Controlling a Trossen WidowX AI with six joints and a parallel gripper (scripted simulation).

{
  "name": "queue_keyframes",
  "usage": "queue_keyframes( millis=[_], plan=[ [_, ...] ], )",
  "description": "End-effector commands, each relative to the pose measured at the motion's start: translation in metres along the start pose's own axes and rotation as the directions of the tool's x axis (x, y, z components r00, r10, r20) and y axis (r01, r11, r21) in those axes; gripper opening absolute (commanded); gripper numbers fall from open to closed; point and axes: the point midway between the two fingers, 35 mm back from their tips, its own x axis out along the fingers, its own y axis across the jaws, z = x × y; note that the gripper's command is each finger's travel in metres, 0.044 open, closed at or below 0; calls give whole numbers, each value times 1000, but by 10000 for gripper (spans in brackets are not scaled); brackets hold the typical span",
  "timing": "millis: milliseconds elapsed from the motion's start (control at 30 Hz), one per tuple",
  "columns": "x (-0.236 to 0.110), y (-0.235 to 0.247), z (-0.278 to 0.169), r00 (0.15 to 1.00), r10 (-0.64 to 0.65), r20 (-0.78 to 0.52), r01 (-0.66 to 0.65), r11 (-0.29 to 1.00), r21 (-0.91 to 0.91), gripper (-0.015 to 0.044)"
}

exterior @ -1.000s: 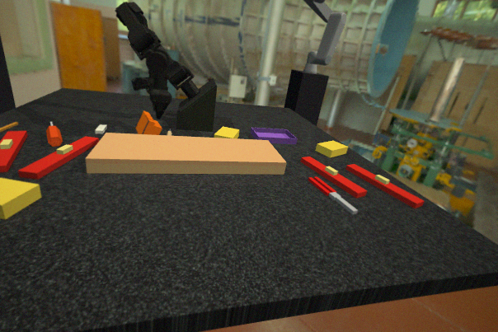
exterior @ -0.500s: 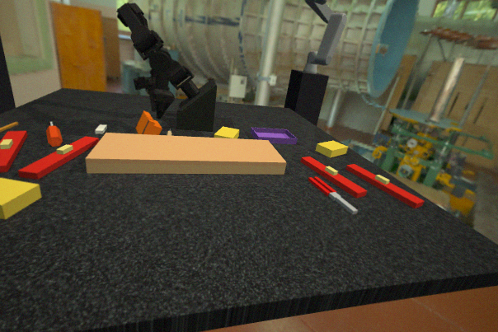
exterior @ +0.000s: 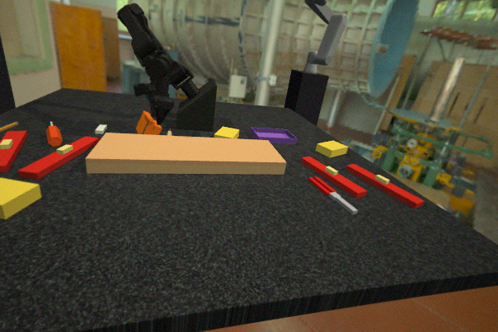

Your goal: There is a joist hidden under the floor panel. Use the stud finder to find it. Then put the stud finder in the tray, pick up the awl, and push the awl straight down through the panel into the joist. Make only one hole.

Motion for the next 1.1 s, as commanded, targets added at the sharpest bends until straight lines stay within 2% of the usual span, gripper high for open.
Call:
queue_keyframes(
  millis=[0, 533, 1033, 1067],
  plan=[
    [7, -1, -2, 1000, -3, -1, 3, 1000, -9, 440],
    [29, -3, -3, 1000, -5, 5, 5, 1000, -10, 440],
    [29, -3, -3, 1000, -5, 5, 5, 1000, -10, 340],
    [29, -3, -3, 1000, -5, 5, 5, 1000, -10, 314]
  ],
)
